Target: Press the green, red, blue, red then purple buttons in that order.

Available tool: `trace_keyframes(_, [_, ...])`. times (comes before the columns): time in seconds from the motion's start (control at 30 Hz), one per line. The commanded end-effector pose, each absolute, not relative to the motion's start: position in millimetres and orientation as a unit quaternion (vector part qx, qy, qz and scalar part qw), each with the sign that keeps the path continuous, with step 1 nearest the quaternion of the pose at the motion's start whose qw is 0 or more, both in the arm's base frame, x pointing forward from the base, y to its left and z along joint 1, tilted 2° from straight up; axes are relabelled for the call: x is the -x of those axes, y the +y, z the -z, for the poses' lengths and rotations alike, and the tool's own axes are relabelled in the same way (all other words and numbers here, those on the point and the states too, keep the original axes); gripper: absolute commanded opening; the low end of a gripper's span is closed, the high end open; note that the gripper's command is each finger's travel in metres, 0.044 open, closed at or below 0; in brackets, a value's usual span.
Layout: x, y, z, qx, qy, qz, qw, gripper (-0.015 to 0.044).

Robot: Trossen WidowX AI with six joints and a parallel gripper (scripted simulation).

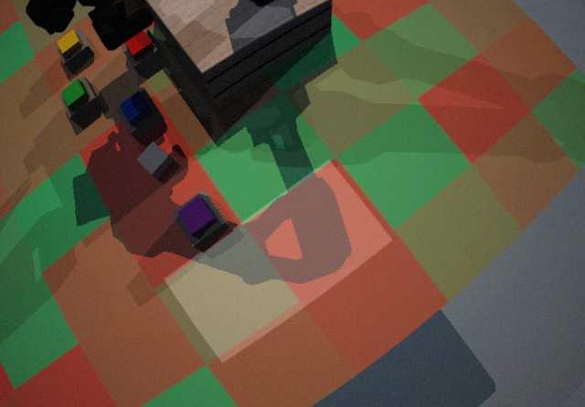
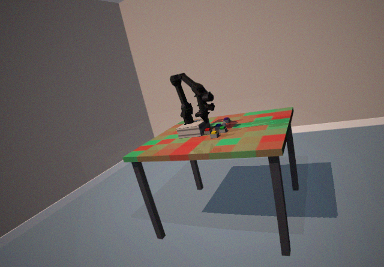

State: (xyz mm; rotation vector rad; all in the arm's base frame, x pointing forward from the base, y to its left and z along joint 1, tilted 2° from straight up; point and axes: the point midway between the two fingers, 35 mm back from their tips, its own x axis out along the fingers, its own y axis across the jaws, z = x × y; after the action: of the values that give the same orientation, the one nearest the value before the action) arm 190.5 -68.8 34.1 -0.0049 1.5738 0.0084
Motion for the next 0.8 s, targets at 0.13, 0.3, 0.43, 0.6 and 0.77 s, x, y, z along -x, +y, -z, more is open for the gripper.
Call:
trace_keyframes(0.13, [-185,-68,-14,0.004,0.711,-0.005,0.703,0.0020])
trace_keyframes(0.3, [-186,-68,-6,0.004,0.711,-0.005,0.703,0.0020])
trace_keyframes(0.43, [-186,-68,0,0.004,0.711,-0.005,0.703,0.0020])
trace_keyframes(0.6, [-185,-68,8,0.004,0.711,-0.005,0.703,0.0020])
trace_keyframes(0.77, [-185,-68,16,0.004,0.711,-0.005,0.703,0.0020])
